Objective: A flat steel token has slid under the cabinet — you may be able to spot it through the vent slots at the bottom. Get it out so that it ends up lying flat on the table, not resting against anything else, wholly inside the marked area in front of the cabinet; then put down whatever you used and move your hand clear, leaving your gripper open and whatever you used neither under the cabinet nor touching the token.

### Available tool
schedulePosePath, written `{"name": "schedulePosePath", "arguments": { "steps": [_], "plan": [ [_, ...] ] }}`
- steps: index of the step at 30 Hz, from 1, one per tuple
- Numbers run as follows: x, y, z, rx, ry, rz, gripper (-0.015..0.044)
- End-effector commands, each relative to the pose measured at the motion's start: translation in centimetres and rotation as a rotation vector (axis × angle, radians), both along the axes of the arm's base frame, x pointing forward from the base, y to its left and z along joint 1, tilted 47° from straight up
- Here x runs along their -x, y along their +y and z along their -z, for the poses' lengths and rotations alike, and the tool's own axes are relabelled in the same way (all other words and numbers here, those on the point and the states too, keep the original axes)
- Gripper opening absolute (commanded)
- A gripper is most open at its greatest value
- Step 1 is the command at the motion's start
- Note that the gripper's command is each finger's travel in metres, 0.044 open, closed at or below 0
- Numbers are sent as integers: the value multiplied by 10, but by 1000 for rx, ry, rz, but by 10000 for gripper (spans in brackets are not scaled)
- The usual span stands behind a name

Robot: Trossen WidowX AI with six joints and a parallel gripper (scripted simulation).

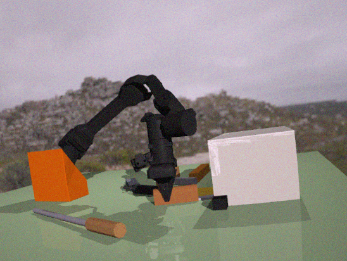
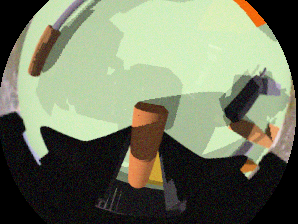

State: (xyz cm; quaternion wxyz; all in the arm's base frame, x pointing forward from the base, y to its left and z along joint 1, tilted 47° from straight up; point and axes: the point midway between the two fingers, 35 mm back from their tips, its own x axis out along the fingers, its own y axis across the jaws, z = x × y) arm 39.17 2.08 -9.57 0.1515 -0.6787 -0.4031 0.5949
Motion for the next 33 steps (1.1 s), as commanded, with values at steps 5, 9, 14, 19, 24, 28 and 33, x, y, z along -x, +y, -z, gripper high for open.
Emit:
{"name": "schedulePosePath", "arguments": {
  "steps": [5,9,14,19,24,28,33],
  "plan": [
    [-11,3,-3,0,-5,0,0],
    [-15,5,-5,0,-6,0,0],
    [-19,6,-6,0,-6,0,0],
    [-22,7,-7,0,-6,0,0],
    [-22,9,-8,0,-6,0,0],
    [-20,12,-11,-1,-6,0,0],
    [-18,16,-15,-1,-5,0,0]
  ]
}}
